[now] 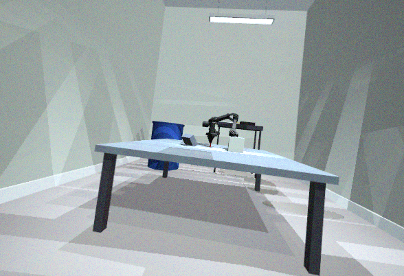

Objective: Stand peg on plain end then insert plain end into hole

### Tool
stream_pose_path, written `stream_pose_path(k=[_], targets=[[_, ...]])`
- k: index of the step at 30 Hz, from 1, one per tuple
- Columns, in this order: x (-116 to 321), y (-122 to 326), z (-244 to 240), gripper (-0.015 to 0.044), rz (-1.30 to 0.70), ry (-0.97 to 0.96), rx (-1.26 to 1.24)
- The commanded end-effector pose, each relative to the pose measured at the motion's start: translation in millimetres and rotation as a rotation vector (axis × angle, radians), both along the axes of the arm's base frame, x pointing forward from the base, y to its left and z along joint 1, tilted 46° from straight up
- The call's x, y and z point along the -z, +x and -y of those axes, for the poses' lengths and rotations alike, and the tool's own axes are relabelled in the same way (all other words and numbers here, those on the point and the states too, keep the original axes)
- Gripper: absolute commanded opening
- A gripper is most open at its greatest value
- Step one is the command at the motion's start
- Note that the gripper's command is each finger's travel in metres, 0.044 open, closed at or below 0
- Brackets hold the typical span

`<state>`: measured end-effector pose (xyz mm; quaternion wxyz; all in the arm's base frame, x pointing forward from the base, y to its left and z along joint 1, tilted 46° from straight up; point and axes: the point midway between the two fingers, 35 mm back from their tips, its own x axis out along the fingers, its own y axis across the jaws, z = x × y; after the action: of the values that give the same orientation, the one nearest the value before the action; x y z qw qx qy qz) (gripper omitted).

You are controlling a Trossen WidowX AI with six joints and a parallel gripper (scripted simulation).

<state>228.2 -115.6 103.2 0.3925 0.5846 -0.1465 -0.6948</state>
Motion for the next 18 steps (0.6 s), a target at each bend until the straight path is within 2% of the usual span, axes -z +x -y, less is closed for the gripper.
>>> stream_pose_path(k=[1, 4, 18], targets=[[-0.2, -0.2, 0.1, 0.0020, 0.000, -0.001, 0.002], [-0.2, -0.2, 0.1, 0.0000, 0.000, -0.001, 0.002], [-17.8, 3.4, -20.8, 0.0000, -0.001, 0.006, 0.001]])
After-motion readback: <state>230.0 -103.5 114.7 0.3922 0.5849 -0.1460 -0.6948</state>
